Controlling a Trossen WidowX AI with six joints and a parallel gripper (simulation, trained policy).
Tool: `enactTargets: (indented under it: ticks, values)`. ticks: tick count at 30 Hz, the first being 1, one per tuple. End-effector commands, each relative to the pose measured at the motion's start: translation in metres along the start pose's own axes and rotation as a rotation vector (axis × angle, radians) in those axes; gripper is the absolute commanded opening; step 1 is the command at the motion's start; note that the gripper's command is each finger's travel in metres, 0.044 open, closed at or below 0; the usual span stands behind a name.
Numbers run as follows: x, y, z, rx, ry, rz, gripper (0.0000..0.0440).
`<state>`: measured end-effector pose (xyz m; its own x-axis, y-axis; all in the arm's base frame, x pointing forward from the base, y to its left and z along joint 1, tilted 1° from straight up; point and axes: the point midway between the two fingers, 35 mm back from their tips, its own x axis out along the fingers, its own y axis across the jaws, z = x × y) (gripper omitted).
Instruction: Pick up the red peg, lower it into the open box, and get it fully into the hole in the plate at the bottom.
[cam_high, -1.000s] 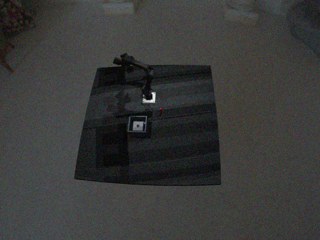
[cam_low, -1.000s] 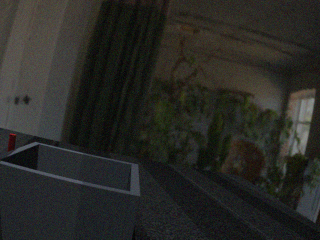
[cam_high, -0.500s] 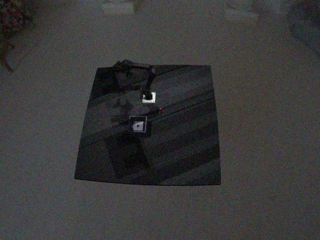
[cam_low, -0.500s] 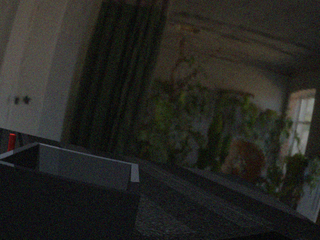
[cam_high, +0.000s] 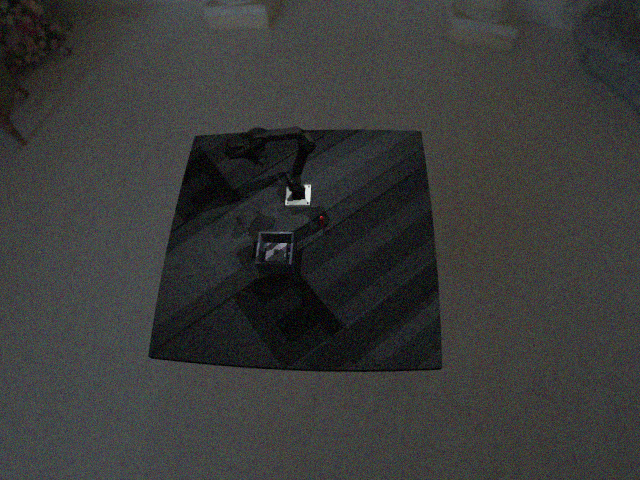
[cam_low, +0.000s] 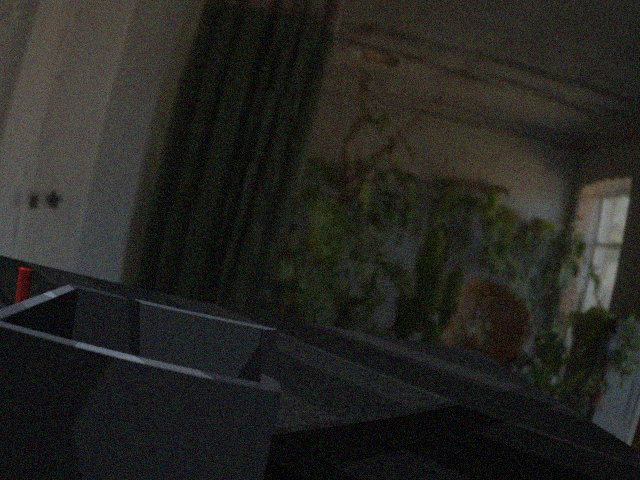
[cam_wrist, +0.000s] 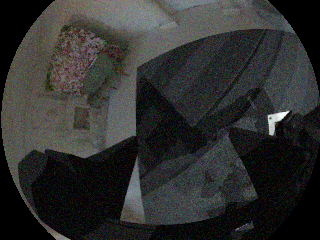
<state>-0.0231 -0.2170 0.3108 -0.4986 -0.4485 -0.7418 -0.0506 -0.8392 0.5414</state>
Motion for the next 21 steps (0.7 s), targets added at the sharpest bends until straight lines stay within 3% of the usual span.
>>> enactTargets:
  ticks: [1,21]
  values:
    - [-0.007,-0.006,-0.014,-0.092,0.054,0.016,0.0440]
    - [-0.060,-0.053,-0.100,-0.689,0.377,0.175,0.0440]
